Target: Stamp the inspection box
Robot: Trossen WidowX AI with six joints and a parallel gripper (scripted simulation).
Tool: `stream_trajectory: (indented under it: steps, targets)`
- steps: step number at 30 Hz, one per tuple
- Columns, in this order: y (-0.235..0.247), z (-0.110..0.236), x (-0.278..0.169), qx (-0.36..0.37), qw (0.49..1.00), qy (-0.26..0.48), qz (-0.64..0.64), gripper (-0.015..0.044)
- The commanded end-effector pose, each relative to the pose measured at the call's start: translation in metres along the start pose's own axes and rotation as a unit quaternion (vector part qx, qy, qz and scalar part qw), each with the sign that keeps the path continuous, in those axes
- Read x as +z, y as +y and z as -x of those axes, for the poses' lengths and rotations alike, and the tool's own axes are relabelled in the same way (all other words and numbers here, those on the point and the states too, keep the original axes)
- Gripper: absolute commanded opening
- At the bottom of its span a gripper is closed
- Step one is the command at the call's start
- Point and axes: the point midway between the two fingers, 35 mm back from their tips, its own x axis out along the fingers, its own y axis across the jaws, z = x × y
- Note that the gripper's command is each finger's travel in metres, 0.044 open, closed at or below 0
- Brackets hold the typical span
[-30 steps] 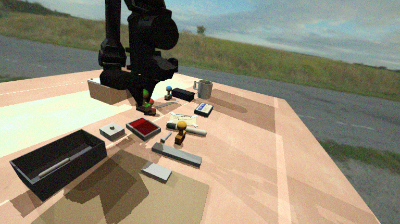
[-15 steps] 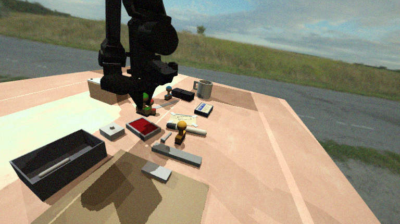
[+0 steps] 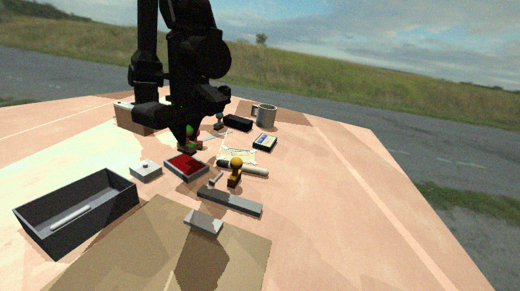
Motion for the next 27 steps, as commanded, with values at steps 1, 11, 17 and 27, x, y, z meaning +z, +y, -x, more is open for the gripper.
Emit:
stream_trajectory:
  steps: [1, 11, 17, 27]
  targets:
    - [0.0, -0.004, -0.002, 0.0, 1.0, 0.003, 0.0, 0.0]
    - [0.0, -0.011, -0.002, 0.0, 1.0, 0.003, -0.001, 0.0]
    - [0.0, -0.015, -0.002, 0.0, 1.0, 0.003, -0.001, 0.0]
    - [0.001, -0.021, -0.002, 0.0, 1.0, 0.003, -0.001, 0.0]
